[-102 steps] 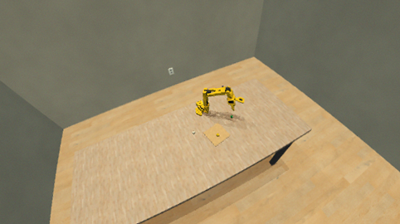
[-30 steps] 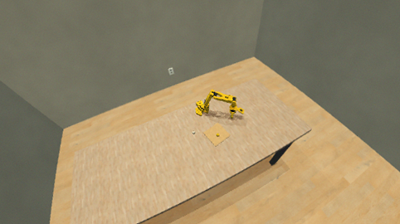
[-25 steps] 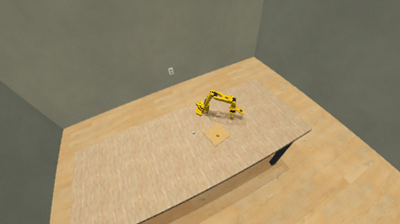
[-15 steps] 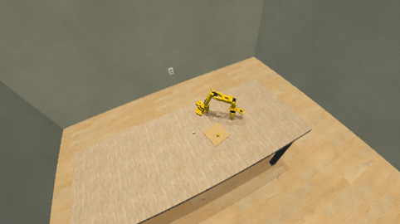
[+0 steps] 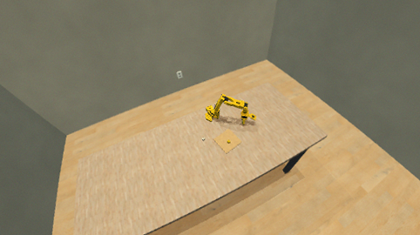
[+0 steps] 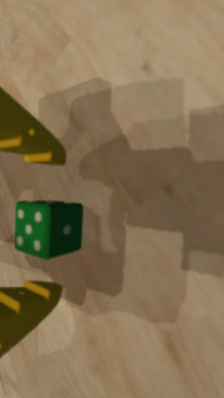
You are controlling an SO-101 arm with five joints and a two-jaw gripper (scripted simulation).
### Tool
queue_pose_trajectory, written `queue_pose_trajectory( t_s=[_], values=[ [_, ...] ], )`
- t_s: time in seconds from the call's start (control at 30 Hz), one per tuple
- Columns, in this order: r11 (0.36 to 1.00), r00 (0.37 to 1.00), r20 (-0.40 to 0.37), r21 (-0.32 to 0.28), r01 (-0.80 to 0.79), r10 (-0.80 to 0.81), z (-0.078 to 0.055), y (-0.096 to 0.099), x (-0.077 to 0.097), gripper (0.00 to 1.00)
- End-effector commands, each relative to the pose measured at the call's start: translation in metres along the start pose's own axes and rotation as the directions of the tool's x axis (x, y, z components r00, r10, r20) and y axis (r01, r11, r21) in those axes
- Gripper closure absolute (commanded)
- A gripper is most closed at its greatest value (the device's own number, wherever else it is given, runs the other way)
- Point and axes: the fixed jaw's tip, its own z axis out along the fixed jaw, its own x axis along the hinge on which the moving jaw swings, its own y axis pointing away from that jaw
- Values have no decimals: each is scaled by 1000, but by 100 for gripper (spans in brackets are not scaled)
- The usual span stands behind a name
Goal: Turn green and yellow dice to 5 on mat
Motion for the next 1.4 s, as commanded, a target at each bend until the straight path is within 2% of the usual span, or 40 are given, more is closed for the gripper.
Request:
queue_pose_trajectory(
  t_s=[0.0,0.57,1.37],
  values=[
    [1000,1000,26,-2,4,-4,-3,0,-3,79],
    [1000,1000,26,-1,4,-4,-3,-6,-3,90],
    [1000,1000,26,-1,4,-4,-3,-8,-3,95]
  ],
)
